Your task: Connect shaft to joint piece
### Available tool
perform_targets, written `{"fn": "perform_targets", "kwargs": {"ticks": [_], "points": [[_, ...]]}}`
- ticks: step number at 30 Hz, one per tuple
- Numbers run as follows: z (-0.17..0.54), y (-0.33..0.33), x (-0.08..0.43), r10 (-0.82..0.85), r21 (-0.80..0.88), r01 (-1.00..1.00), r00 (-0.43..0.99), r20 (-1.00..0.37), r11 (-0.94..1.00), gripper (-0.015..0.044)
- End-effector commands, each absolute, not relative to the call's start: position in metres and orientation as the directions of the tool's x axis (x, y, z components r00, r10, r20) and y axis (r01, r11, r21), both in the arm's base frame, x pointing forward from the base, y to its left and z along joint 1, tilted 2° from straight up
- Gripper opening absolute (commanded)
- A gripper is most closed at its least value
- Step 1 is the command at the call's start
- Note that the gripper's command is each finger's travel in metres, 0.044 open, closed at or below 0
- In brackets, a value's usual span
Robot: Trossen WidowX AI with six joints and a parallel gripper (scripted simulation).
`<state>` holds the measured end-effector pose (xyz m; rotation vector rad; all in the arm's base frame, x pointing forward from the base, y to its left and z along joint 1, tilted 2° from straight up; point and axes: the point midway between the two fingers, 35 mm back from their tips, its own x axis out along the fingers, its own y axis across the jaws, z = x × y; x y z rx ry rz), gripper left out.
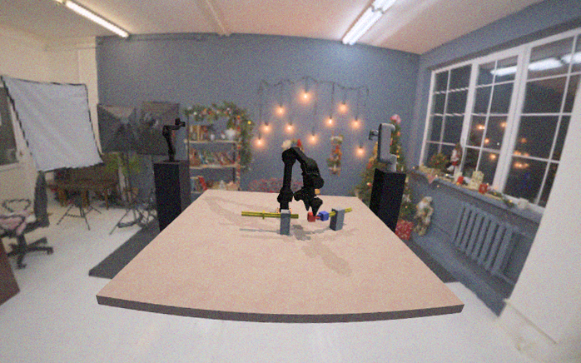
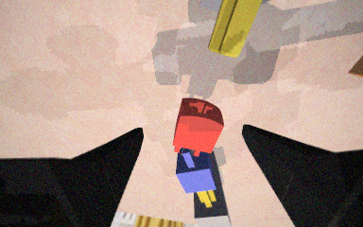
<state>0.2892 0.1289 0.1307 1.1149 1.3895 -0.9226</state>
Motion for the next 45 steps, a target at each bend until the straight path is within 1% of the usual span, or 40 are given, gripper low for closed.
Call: {"fn": "perform_targets", "kwargs": {"ticks": [1,12,21,27,31,37,45], "points": [[0.147,0.13,0.291,0.117,0.07,0.921,0.027,-0.993,0.383,0.044],[0.195,0.131,0.289,0.091,0.1,0.713,0.05,-0.995,0.694,0.044],[0.23,0.129,0.282,0.072,0.097,0.488,0.068,-0.995,0.867,0.044],[0.231,0.129,0.282,0.072,0.096,0.483,0.069,-0.995,0.87,0.044],[0.229,0.128,0.282,0.084,0.103,0.518,0.061,-0.995,0.849,0.044],[0.218,0.111,0.285,0.144,0.121,0.665,0.02,-0.989,0.737,0.044],[0.204,0.089,0.287,0.238,0.12,0.832,-0.015,-0.971,0.542,0.044]]}}
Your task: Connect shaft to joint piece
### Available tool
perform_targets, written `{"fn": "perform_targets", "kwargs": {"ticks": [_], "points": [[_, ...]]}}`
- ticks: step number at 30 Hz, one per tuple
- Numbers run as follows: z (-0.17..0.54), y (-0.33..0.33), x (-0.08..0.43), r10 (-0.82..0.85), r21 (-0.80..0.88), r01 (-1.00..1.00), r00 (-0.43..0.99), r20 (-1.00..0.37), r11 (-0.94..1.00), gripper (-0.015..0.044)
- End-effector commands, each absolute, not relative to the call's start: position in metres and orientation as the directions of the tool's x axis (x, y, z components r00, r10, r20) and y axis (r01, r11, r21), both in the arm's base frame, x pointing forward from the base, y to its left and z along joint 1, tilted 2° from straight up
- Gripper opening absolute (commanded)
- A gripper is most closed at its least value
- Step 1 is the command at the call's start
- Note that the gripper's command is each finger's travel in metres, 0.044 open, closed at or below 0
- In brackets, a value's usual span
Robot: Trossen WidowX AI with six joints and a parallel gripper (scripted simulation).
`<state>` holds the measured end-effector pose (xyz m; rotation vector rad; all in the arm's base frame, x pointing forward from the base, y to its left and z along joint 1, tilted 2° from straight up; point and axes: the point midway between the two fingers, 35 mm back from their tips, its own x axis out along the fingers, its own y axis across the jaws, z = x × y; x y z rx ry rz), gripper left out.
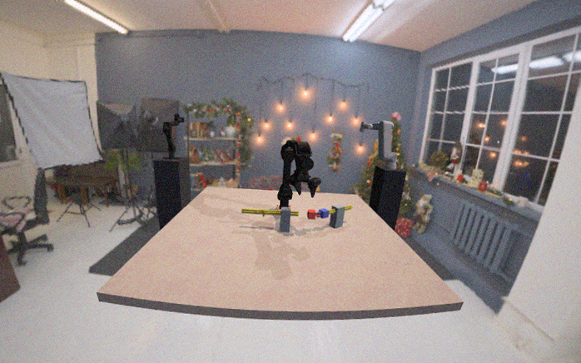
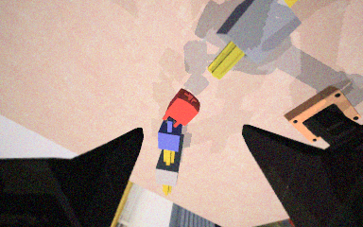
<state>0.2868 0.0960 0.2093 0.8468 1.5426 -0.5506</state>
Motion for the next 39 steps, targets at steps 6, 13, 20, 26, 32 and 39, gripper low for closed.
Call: {"fn": "perform_targets", "kwargs": {"ticks": [6,13,20,26,32,39], "points": [[0.194,0.072,0.286,0.313,0.1,0.923,-0.024,-0.949,0.373,0.044],[0.184,0.053,0.285,0.402,0.055,0.985,-0.015,-0.916,0.161,0.044],[0.177,0.038,0.283,0.47,0.005,1.0,0.008,-0.883,-0.007,0.044],[0.177,0.038,0.283,0.47,0.005,1.0,0.008,-0.883,-0.007,0.044],[0.178,-0.001,0.296,0.449,0.044,0.999,0.051,-0.892,-0.027,0.044],[0.18,-0.124,0.299,0.371,0.128,0.989,0.145,-0.917,-0.069,0.044]]}}
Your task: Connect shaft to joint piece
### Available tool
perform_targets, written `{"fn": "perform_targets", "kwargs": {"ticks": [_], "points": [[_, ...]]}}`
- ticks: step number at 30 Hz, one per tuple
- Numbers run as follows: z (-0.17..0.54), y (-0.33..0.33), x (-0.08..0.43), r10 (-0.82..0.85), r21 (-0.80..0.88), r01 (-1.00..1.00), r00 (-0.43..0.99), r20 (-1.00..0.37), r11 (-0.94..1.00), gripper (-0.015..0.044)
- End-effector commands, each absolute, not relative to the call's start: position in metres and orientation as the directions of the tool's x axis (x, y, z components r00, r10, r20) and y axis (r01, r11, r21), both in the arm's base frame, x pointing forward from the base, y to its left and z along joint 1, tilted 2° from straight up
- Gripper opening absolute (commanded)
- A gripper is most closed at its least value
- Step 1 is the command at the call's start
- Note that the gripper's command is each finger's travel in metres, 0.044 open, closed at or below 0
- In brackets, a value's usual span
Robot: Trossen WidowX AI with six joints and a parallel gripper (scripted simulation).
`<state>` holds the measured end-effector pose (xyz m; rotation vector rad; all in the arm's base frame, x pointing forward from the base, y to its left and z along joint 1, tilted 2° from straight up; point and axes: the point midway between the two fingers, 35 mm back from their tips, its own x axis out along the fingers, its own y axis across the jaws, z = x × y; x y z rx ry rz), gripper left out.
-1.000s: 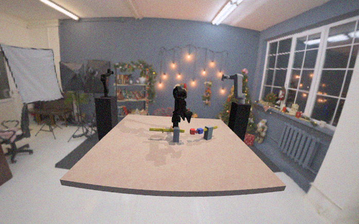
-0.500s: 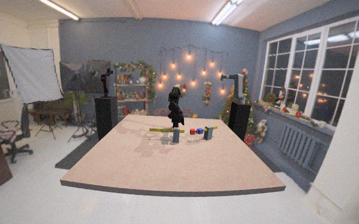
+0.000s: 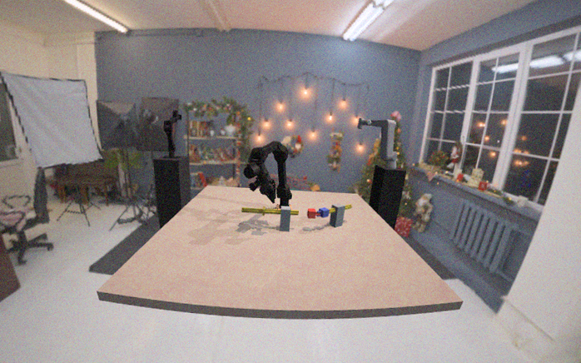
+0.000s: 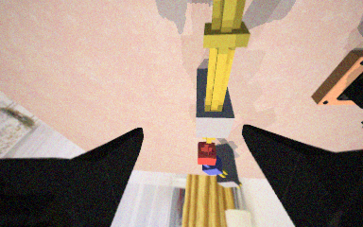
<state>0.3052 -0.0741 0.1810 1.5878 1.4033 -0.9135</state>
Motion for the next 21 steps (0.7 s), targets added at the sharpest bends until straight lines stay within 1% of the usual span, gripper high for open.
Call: {"fn": "perform_targets", "kwargs": {"ticks": [1,4,6,11,21], "points": [[0.18,-0.142,0.296,0.358,0.137,0.988,0.155,-0.921,-0.073,0.044],[0.179,-0.191,0.279,0.322,0.158,0.984,0.176,-0.93,-0.084,0.044],[0.179,-0.203,0.274,0.314,0.161,0.983,0.181,-0.932,-0.086,0.044],[0.176,-0.202,0.275,0.301,0.15,0.986,0.167,-0.939,-0.079,0.044],[0.129,-0.197,0.281,0.051,-0.014,1.0,-0.013,-0.999,-0.014,0.044]]}}
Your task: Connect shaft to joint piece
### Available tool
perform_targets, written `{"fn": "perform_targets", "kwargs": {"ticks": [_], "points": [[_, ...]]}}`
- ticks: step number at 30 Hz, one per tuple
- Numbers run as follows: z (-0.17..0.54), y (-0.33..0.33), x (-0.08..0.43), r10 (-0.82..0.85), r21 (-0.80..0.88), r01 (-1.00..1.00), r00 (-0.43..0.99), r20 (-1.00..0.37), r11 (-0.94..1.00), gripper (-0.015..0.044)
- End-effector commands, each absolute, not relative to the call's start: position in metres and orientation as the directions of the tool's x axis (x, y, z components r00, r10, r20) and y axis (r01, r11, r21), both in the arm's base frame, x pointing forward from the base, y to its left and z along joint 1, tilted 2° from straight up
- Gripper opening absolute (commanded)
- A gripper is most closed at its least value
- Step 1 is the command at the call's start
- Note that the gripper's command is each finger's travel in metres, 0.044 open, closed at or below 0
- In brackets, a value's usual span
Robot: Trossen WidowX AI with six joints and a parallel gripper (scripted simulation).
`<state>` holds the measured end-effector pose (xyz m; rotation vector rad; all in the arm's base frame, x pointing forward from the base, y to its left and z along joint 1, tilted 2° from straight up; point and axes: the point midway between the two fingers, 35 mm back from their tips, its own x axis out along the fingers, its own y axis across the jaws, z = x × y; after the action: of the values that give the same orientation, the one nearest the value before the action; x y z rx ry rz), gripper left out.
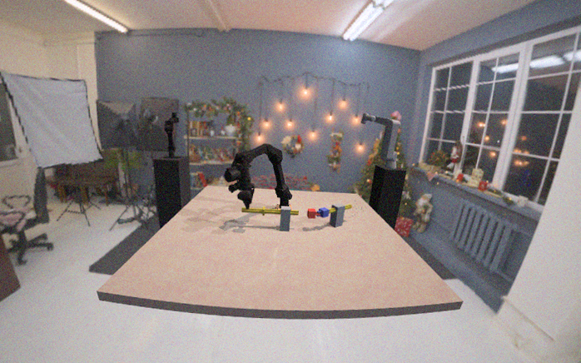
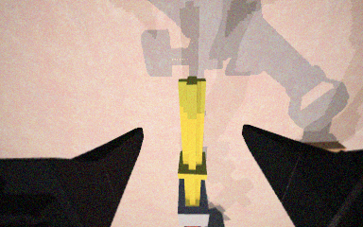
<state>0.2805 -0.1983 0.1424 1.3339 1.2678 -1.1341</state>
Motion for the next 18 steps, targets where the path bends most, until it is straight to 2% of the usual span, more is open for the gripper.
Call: {"fn": "perform_targets", "kwargs": {"ticks": [1,5,18], "points": [[0.125,-0.197,0.282,0.022,-0.028,1.0,-0.028,-0.999,-0.011,0.044],[0.116,-0.196,0.283,-0.049,-0.059,0.998,-0.059,-0.997,-0.007,0.044],[0.104,-0.196,0.283,-0.049,-0.059,0.998,-0.059,-0.997,-0.008,0.044]]}}
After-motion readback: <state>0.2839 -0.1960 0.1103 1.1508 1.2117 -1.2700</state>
